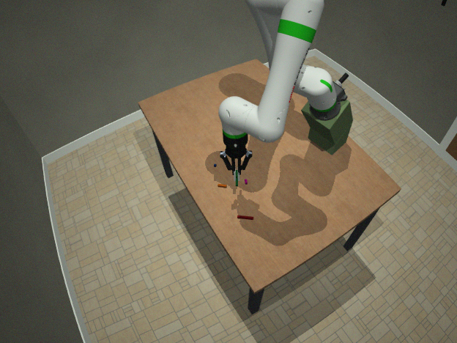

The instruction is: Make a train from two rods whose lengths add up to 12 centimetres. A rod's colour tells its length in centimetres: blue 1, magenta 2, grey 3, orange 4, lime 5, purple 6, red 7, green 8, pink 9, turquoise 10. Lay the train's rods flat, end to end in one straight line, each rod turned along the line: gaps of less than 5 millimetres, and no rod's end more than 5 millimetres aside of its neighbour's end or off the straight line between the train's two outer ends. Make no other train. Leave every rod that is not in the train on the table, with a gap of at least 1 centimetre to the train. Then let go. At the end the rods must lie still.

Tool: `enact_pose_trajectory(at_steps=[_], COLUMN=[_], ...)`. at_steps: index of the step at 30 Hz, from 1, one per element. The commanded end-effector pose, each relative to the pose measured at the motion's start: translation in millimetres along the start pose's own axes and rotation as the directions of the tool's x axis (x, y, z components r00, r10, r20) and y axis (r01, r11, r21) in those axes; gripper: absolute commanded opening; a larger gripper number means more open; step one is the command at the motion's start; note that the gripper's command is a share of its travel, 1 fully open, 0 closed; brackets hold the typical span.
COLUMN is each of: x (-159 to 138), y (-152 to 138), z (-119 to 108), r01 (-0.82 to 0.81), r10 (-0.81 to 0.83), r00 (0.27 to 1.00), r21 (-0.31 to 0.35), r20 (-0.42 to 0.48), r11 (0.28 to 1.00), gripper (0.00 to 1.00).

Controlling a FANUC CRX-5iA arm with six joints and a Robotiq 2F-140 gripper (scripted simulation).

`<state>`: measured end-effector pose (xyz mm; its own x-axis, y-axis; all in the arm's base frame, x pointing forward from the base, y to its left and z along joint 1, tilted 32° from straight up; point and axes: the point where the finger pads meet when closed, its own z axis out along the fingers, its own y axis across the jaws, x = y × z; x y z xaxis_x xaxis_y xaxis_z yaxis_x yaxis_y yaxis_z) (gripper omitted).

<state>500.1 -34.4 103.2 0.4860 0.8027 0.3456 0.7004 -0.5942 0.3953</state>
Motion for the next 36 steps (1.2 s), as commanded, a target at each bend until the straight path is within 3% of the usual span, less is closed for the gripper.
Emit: enact_pose_trajectory(at_steps=[1, 24, 36], x=[0, -1, -2], y=[0, 2, 2], z=[2, 78, 87], r01=[0.0, 0.0, 0.0], r10=[0.0, 0.0, 0.0], r00=[1.0, 1.0, 1.0], r21=[0.002, 0.003, 0.003], r20=[0.0, 0.0, 0.0], r11=[1.0, 1.0, 1.0], gripper=[0.03, 0.03, 0.03])
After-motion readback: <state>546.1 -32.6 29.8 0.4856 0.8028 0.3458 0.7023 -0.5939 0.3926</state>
